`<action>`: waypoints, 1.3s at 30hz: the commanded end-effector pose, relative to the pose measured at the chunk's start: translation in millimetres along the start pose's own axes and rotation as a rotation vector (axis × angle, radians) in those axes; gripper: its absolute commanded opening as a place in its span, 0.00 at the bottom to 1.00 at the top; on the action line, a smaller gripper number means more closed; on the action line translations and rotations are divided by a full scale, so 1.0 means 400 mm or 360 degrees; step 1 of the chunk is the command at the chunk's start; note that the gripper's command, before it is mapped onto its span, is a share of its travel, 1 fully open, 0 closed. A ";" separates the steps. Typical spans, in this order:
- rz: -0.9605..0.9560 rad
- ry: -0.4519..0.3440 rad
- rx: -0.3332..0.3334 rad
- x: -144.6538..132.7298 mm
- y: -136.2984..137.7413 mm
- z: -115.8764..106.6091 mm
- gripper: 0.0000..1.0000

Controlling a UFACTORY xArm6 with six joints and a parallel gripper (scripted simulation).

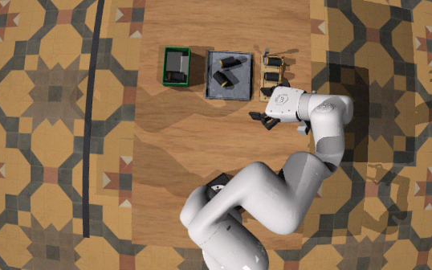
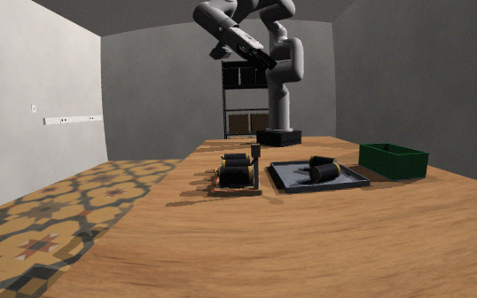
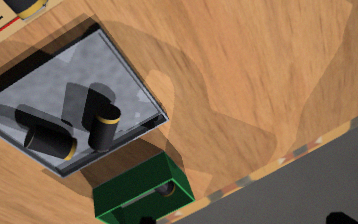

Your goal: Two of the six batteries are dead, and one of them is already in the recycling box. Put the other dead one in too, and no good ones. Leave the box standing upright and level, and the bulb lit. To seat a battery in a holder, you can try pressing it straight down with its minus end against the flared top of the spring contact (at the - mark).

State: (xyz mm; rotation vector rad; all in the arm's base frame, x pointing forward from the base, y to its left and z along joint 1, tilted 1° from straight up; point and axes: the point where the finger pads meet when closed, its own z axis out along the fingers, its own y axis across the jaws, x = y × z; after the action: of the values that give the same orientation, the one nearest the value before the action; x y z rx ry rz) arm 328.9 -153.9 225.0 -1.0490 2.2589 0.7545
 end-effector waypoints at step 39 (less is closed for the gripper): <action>0.0664 0.0195 0.0062 0.054 -0.062 0.010 1.00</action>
State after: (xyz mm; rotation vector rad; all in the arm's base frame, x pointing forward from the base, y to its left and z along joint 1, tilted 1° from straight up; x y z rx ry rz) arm 334.5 -168.7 207.5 -0.7602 2.5205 0.8138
